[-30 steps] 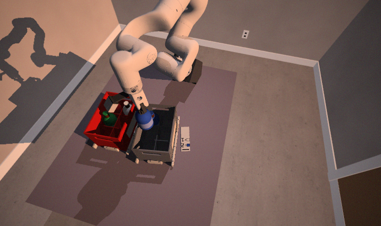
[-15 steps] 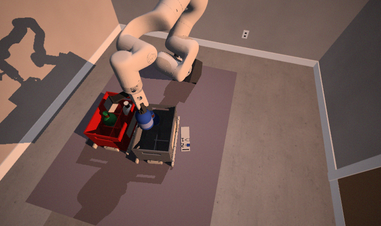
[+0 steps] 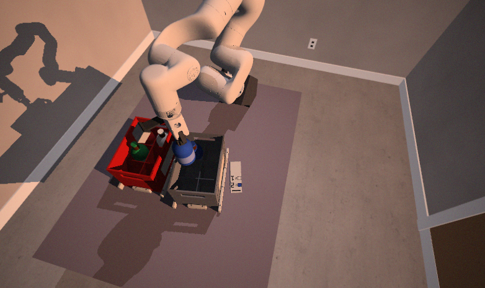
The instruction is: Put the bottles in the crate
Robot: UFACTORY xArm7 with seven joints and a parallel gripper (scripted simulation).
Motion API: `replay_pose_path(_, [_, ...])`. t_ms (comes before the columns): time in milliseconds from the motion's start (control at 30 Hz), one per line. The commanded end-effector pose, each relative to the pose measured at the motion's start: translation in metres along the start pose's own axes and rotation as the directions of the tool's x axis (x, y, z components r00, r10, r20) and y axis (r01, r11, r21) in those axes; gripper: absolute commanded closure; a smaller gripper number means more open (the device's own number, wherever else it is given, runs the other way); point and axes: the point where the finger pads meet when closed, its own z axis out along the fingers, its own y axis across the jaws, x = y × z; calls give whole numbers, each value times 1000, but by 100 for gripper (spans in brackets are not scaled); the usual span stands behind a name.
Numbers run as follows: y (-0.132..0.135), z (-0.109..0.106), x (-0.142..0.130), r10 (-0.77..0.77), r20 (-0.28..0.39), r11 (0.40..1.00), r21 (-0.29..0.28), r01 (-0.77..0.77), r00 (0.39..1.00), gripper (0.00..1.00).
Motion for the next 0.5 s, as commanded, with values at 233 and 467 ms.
replay_pose_path(233, [-1,3,1,0,-4,1000,2,0,1000,100])
replay_pose_path(467, [-1,10,1,0,-4,1000,2,0,1000,100])
